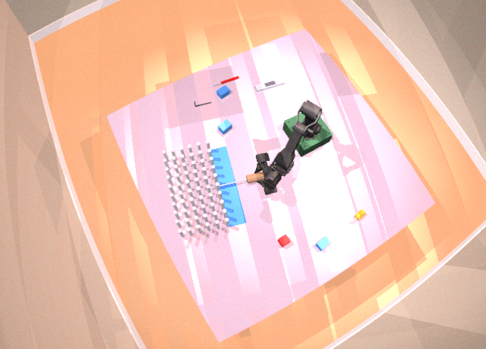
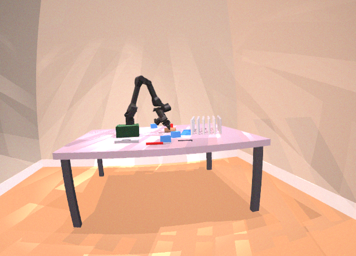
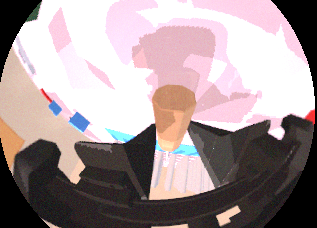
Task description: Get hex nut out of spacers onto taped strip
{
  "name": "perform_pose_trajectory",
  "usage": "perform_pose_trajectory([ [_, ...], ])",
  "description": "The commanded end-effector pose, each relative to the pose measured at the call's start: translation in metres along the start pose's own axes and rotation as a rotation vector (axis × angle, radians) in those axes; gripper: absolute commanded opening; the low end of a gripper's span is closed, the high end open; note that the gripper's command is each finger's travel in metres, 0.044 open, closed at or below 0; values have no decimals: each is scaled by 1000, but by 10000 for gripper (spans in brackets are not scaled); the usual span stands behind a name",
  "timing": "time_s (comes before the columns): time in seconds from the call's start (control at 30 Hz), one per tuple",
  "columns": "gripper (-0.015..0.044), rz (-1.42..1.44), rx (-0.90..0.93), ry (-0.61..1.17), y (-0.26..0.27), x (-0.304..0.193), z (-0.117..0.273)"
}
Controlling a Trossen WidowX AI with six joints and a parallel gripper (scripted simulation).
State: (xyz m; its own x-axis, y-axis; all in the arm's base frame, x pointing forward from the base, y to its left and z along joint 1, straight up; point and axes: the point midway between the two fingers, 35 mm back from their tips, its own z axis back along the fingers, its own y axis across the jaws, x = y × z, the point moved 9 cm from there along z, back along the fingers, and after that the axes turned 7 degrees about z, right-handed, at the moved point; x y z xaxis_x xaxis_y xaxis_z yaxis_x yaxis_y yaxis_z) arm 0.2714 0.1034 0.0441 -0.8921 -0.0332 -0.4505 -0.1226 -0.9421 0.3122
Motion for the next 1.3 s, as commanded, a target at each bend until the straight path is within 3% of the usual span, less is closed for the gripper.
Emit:
perform_pose_trajectory([
  [0.0,0,-4,4,0,0,4,2],
  [1.27,0,-3,3,-3,-4,33,18],
])
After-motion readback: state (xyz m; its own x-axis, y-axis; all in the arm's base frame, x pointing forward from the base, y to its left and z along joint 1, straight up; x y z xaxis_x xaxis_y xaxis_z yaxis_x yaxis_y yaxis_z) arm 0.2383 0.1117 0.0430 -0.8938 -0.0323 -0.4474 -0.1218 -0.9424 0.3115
